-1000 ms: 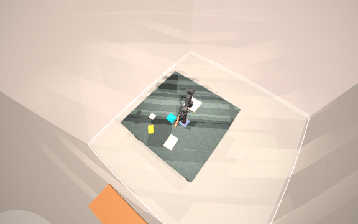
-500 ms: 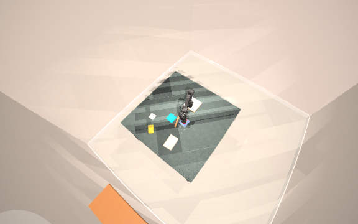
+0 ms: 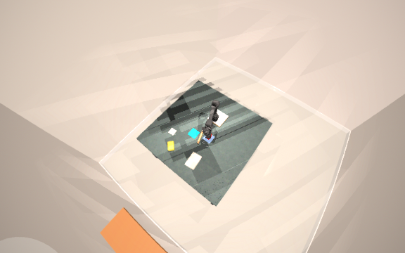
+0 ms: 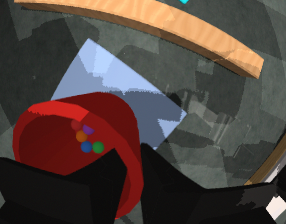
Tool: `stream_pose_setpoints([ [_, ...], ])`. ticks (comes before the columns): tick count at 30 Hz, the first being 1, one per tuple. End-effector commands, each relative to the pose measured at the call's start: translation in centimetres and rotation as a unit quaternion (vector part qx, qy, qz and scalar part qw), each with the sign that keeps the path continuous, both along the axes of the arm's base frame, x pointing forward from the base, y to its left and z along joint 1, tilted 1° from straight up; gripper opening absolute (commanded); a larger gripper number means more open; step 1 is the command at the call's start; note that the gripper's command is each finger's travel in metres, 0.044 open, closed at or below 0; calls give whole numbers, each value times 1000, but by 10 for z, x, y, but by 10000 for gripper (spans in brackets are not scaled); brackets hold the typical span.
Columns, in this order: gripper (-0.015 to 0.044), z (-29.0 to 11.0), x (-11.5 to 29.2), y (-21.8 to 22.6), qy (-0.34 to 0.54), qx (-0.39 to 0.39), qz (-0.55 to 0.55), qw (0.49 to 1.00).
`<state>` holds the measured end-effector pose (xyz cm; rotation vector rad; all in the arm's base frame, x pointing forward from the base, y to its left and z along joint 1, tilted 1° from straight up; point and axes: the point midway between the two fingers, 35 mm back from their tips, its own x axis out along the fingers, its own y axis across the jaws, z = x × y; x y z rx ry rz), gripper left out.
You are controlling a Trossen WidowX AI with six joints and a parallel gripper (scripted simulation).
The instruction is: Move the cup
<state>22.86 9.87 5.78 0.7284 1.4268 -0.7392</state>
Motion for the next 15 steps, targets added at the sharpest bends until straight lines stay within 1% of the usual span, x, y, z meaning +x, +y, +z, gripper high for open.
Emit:
stream_pose_setpoints([
  [1, 0, 14, 2, 1, -4, 3, 0, 1000],
  [10, 0, 42, 0, 0, -2, 3, -1, 1000],
  [15, 0, 44, 0, -1, -2, 3, -1, 1000],
])
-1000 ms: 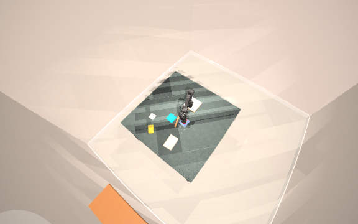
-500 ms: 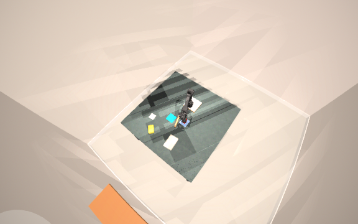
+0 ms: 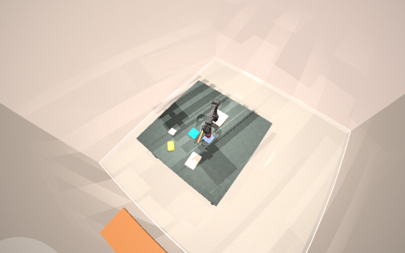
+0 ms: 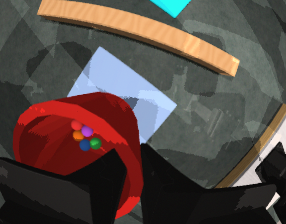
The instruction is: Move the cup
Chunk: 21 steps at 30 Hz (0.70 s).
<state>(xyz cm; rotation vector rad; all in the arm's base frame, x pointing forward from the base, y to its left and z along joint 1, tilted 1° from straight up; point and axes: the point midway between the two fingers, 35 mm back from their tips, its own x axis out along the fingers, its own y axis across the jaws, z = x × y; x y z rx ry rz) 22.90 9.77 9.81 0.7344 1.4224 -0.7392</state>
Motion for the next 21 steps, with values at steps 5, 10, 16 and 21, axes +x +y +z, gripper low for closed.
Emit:
stream_pose_setpoints([
  [5, 0, 4, 0, -1, 0, 2, 1, 1000],
  [10, 0, 2, 0, -1, 0, 0, -1, 1000],
  [16, 0, 2, 0, -1, 0, 0, -1, 1000],
  [21, 0, 2, 0, -1, 0, 0, -1, 1000],
])
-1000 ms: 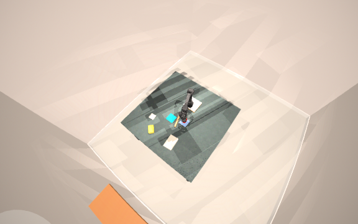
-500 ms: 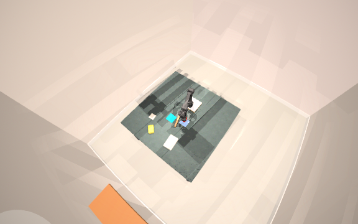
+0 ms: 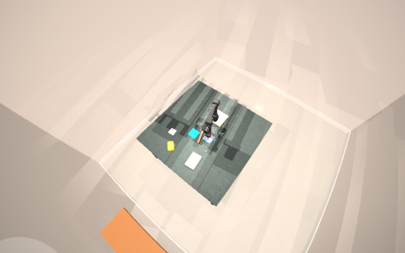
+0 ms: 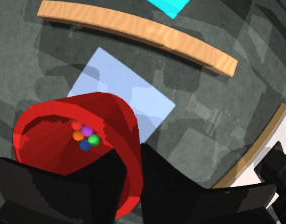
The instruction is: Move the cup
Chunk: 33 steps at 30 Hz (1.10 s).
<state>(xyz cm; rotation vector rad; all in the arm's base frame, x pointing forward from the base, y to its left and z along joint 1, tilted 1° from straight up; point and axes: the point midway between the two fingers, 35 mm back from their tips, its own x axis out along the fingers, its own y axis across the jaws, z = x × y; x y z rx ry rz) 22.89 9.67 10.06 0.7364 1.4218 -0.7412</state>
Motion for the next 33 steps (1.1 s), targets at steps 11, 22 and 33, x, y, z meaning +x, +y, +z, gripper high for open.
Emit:
stream_pose_setpoints([
  [11, 0, 1, 7, -15, 0, 0, 1, 1000],
  [22, 0, 1, 16, -33, 0, 0, 2, 1000],
  [33, 0, 2, 24, -52, -1, 0, 2, 1000],
])
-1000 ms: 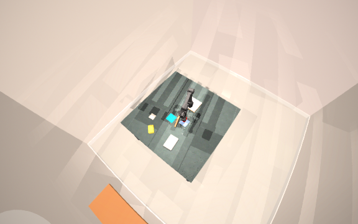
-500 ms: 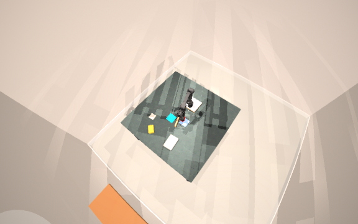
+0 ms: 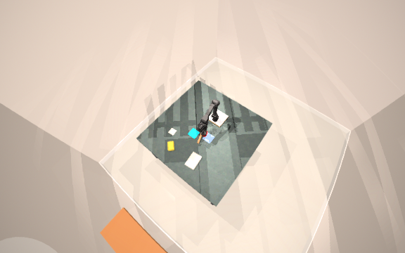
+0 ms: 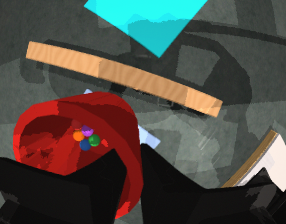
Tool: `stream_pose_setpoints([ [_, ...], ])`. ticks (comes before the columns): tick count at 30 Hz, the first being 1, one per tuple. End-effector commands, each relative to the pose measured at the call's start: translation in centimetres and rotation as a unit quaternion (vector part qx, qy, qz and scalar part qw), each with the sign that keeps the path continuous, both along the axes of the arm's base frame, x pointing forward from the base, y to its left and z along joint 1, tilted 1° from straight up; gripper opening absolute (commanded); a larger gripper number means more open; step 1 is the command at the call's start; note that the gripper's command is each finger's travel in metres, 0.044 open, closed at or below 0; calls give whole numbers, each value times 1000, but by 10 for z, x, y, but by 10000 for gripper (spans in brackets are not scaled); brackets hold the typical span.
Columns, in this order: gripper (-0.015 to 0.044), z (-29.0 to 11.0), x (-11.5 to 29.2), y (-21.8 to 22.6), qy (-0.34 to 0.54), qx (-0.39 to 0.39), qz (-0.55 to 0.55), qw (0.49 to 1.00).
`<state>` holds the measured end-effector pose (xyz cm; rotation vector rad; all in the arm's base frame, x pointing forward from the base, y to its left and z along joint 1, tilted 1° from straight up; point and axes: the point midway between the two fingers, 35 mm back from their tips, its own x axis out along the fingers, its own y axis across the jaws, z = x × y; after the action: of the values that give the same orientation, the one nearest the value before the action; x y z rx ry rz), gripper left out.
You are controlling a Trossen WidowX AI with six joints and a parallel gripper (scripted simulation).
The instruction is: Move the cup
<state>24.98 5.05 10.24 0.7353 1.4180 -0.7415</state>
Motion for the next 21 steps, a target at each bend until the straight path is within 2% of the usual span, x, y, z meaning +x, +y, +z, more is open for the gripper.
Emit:
stream_pose_setpoints([
  [1, 0, 1, 4, -7, 1, 1, 3, 1000],
  [21, 0, 3, 20, -43, 0, 0, 3, 1000],
])
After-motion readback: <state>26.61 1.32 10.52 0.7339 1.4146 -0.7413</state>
